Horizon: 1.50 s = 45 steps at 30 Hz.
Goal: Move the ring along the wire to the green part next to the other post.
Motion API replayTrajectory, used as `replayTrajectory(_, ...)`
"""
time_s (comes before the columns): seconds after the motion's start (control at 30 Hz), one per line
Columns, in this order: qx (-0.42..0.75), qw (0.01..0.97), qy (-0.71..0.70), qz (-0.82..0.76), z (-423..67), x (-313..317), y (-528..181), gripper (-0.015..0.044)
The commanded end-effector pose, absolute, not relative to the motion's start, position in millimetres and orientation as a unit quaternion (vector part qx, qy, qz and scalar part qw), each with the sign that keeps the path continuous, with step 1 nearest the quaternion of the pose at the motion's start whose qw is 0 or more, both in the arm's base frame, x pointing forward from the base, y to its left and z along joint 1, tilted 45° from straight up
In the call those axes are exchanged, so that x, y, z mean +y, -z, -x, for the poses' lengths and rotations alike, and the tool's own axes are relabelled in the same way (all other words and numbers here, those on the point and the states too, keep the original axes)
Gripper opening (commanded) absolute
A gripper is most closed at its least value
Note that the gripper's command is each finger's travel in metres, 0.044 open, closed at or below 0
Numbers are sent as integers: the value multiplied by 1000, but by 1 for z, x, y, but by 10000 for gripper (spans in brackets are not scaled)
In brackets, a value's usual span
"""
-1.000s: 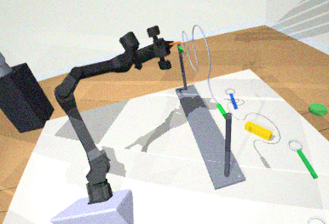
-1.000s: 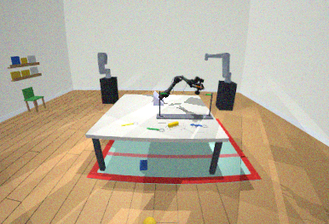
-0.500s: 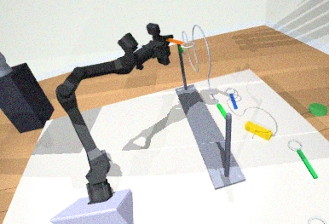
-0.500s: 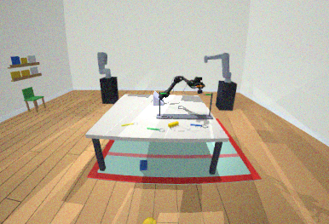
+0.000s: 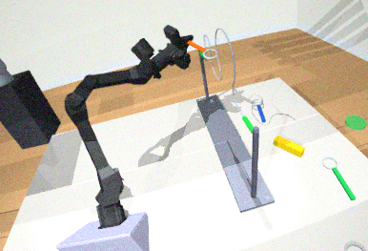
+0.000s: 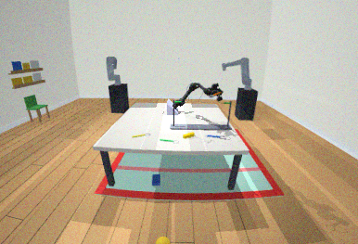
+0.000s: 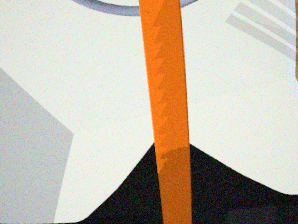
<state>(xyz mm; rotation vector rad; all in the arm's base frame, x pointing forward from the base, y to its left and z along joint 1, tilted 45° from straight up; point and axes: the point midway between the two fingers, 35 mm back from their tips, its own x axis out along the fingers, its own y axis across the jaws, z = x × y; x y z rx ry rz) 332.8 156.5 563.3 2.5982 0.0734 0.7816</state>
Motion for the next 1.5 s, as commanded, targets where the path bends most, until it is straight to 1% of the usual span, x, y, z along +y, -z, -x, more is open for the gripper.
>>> replayTrajectory(0.0,21,198,-281,-939,-333,157,-564,-150)
replayTrajectory(0.2,23,205,-282,-937,-332,163,-562,-150)
replayTrajectory(0.5,36,259,-283,-923,-332,183,-551,-150)
replayTrajectory(0.9,64,371,-282,-882,-331,211,-526,-150)
replayTrajectory(1.47,111,550,-271,-783,-332,243,-471,-150)
